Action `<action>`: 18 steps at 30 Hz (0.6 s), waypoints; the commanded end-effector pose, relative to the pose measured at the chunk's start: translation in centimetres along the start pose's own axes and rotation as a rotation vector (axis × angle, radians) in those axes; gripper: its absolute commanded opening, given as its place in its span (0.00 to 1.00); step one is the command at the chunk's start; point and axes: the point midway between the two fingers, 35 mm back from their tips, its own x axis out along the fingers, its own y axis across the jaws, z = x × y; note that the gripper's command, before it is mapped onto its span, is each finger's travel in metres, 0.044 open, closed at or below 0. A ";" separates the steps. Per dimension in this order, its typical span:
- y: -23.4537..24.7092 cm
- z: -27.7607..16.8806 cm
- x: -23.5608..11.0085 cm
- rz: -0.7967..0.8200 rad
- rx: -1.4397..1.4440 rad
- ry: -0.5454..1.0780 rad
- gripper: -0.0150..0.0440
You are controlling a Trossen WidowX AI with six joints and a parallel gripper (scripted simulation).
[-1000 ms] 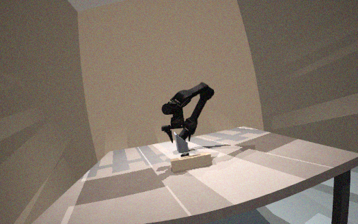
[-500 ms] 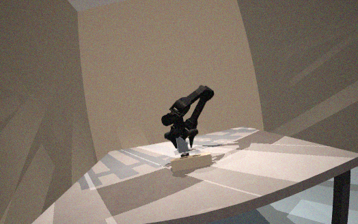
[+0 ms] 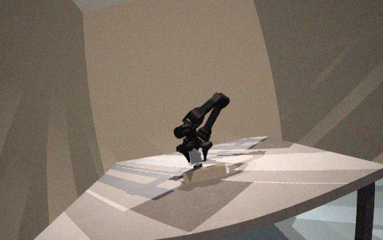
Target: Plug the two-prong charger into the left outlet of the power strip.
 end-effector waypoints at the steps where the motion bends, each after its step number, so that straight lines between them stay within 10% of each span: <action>1: 0.0 0.0 0.6 0.004 0.008 0.002 1.00; 18: 0.1 0.2 3.4 0.005 0.008 0.003 1.00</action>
